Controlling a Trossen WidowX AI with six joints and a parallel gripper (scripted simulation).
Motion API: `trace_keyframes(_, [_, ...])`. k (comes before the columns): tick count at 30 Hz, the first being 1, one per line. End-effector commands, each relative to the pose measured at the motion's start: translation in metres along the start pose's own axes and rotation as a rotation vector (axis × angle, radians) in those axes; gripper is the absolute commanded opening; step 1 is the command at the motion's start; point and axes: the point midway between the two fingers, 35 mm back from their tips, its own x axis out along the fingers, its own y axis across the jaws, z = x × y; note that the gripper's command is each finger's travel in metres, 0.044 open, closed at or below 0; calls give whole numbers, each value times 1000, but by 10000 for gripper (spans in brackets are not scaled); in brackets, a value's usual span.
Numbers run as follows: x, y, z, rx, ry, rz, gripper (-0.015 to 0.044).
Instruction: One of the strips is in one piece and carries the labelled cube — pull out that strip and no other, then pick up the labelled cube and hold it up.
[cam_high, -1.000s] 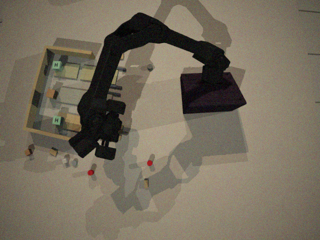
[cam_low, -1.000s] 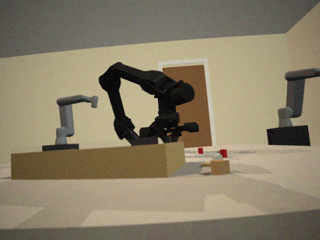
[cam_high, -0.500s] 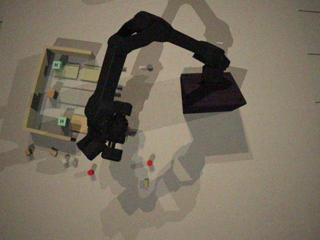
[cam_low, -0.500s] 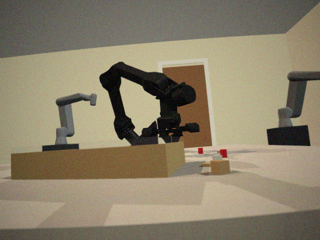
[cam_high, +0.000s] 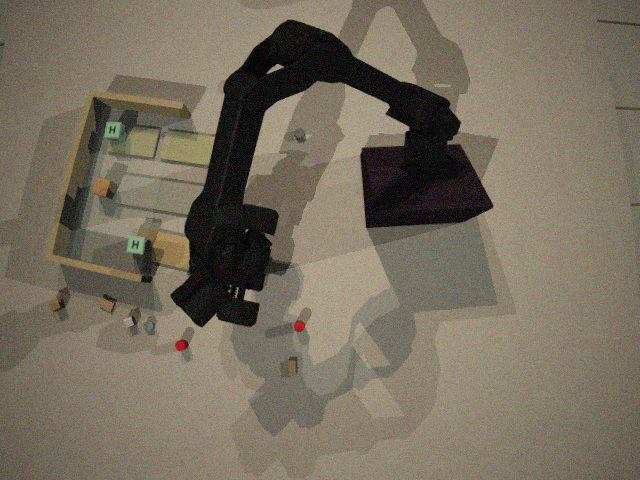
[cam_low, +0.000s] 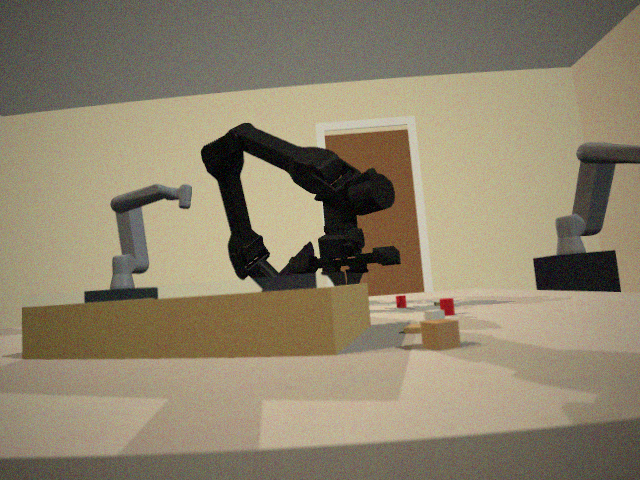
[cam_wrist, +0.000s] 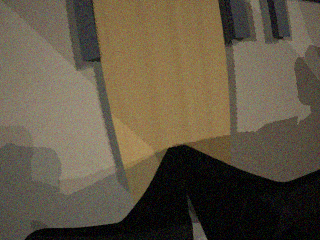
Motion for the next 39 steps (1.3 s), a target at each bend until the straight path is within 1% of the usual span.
trace_keyframes(1, [5, -3, -14, -7, 26, -9, 0])
trace_keyframes(39, [3, -3, -74, -9, 29, -8, 0])
